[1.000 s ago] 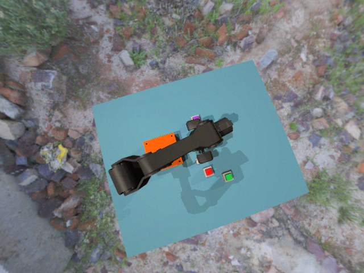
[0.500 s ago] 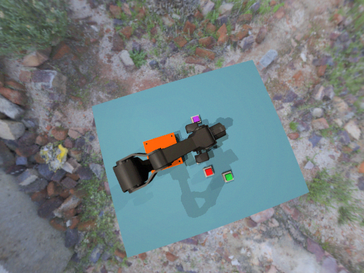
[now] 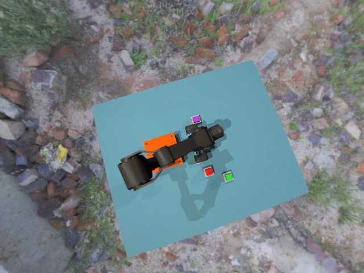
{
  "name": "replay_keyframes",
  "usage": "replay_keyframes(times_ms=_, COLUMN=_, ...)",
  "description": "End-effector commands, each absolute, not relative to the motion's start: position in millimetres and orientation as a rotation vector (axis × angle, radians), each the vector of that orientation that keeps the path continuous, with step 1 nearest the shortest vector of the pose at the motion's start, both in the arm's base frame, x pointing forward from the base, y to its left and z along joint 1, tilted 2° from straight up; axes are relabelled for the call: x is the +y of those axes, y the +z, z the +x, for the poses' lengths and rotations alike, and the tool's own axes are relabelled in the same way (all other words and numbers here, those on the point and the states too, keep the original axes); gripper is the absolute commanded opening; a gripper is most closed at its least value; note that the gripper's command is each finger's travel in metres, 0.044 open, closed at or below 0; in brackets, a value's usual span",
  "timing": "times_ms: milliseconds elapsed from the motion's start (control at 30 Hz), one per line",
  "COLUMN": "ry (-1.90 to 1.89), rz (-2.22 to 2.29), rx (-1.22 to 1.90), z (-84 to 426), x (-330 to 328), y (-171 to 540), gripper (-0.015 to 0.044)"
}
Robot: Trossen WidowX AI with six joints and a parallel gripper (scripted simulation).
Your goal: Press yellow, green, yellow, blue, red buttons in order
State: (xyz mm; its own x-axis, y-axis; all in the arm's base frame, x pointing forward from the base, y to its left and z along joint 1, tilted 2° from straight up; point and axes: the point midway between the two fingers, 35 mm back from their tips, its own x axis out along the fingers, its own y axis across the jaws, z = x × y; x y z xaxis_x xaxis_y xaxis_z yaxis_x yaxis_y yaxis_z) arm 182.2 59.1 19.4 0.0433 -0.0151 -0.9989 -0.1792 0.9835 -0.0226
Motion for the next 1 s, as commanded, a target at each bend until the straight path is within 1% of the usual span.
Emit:
replay_keyframes(times_ms=0, ry=0.126, rz=-0.163, rx=1.527, z=181, x=58, y=11, gripper=0.002)
replay_keyframes(times_ms=700, ry=0.126, rz=-0.163, rx=1.527, z=181, x=58, y=8, gripper=0.002)
replay_keyframes(times_ms=833, ry=0.126, rz=-0.162, rx=1.527, z=180, x=59, y=40, gripper=0.002)
replay_keyframes(times_ms=967, ry=0.126, rz=-0.163, rx=1.527, z=180, x=58, y=43, gripper=0.002)
